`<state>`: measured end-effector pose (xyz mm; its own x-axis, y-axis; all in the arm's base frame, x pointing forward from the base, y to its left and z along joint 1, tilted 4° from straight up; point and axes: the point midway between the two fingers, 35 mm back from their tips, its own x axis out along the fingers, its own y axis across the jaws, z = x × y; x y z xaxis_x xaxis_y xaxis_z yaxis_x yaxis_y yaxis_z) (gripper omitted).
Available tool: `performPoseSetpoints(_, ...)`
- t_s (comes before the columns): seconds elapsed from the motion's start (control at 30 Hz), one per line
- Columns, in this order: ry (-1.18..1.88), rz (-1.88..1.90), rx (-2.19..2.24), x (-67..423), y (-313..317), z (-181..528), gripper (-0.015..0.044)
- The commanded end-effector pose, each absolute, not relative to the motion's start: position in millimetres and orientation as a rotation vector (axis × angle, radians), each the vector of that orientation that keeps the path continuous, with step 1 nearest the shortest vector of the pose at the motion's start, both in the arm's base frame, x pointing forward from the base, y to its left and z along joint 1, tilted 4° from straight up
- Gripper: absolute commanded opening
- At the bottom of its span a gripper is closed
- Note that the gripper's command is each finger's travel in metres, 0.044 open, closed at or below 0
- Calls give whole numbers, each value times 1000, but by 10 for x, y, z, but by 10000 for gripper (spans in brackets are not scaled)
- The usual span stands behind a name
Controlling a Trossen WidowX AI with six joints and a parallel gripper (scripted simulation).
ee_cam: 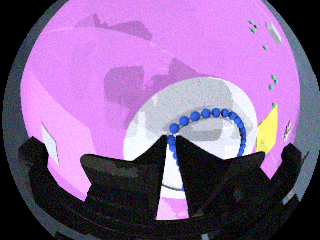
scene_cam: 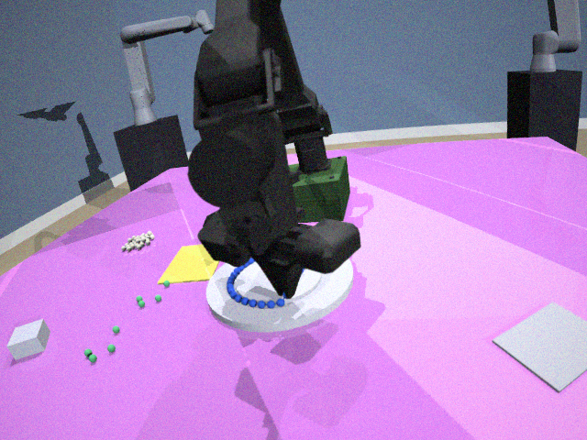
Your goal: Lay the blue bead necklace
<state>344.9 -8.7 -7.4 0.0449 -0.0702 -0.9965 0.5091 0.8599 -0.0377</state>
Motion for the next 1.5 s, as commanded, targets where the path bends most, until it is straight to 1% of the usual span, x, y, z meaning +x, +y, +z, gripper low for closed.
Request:
performPoseSetpoints(0.0, 1465, -459, 372, 3451, -84, -40, 0)
performPoseSetpoints(0.6, 1465, -459, 372, 3497, -62, -124, 0)
performPoseSetpoints(1.17, 1464, -455, 369, 3497, -61, -76, 440)
performPoseSetpoints(1.47, 1465, -459, 372, 3495, -58, -39, 440)
